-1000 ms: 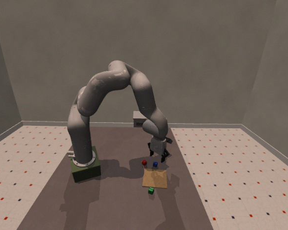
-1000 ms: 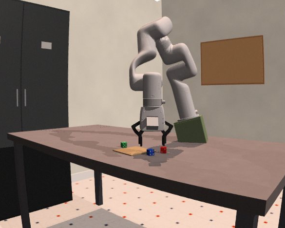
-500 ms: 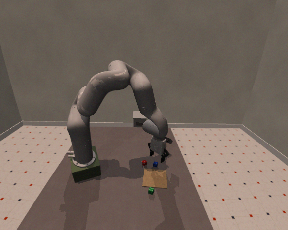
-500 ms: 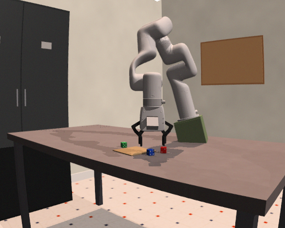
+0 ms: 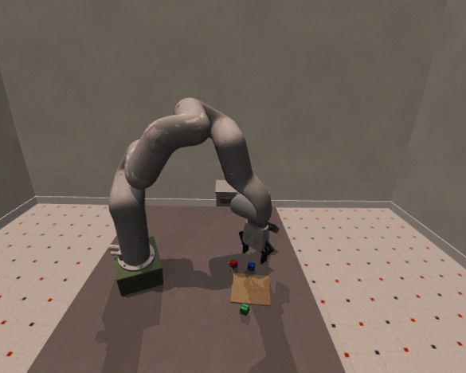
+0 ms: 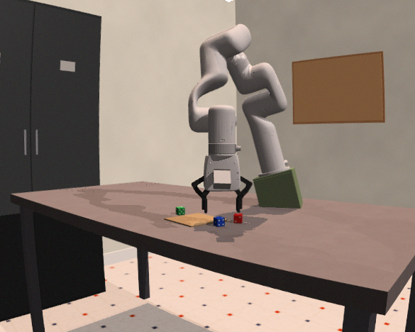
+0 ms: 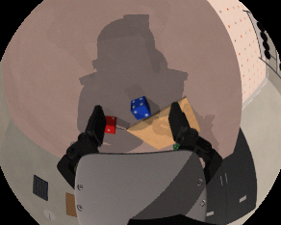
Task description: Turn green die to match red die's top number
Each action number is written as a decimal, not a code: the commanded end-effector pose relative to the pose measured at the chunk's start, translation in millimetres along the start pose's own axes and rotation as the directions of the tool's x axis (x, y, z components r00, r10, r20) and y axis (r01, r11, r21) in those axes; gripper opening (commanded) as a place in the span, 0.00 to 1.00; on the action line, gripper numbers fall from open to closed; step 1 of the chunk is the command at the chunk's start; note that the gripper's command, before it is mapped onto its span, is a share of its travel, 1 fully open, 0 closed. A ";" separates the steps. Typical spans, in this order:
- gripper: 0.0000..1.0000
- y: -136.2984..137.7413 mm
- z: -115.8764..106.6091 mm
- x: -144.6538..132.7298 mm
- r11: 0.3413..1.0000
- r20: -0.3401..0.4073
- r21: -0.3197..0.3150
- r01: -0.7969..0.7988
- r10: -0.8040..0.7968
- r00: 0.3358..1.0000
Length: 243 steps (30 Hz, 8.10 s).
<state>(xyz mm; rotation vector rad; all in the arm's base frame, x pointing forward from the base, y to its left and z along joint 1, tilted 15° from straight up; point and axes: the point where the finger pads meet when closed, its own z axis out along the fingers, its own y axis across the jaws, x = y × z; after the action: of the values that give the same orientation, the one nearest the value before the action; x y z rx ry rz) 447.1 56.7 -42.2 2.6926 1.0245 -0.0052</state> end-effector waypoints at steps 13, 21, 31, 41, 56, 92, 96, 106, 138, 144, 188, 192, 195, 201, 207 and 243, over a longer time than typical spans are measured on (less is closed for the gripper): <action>1.00 -48.0 -1.0 -30.6 1.000 -0.003 -0.002 0.000 0.000 1.000; 1.00 -59.5 -1.0 -38.1 1.000 -0.003 -0.002 0.000 0.000 1.000; 1.00 -59.8 -1.0 -38.3 1.000 -0.003 -0.002 0.000 0.000 1.000; 1.00 -59.8 -1.0 -38.3 1.000 -0.003 -0.002 0.000 0.000 1.000; 1.00 -59.8 -1.0 -38.3 1.000 -0.003 -0.002 0.000 0.000 1.000; 1.00 -60.0 -105.0 -38.7 1.000 -0.003 -0.002 0.000 0.000 1.000; 1.00 -55.7 -104.8 -40.6 1.000 -0.003 0.000 -0.024 0.024 1.000; 1.00 -4.2 -102.5 -69.4 0.948 -0.002 0.011 -0.318 0.318 0.948; 1.00 119.6 -98.8 -202.5 0.321 -0.003 0.002 -0.947 0.947 0.321; 1.00 119.6 -98.8 -202.5 0.321 -0.003 0.002 -0.947 0.947 0.321; 1.00 122.5 -71.6 -204.3 -0.513 -0.004 0.002 -0.858 0.858 -0.513; 1.00 122.5 -70.4 -204.4 -0.546 -0.004 0.002 -0.837 0.837 -0.546; 1.00 122.5 -66.3 -204.6 -0.650 -0.004 0.003 -0.760 0.760 -0.650; 1.00 122.4 -61.1 -204.8 -0.765 -0.002 0.003 -0.645 0.645 -0.765; 1.00 122.2 -57.2 -204.9 -0.838 -0.001 0.003 -0.546 0.546 -0.838; 0.42 121.4 -49.3 -205.2 -0.947 0.003 0.002 -0.321 0.321 -0.947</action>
<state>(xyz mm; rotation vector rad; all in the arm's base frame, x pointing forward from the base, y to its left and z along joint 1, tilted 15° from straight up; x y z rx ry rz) 366.8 -152.3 53.0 1.5459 -2.6548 0.3932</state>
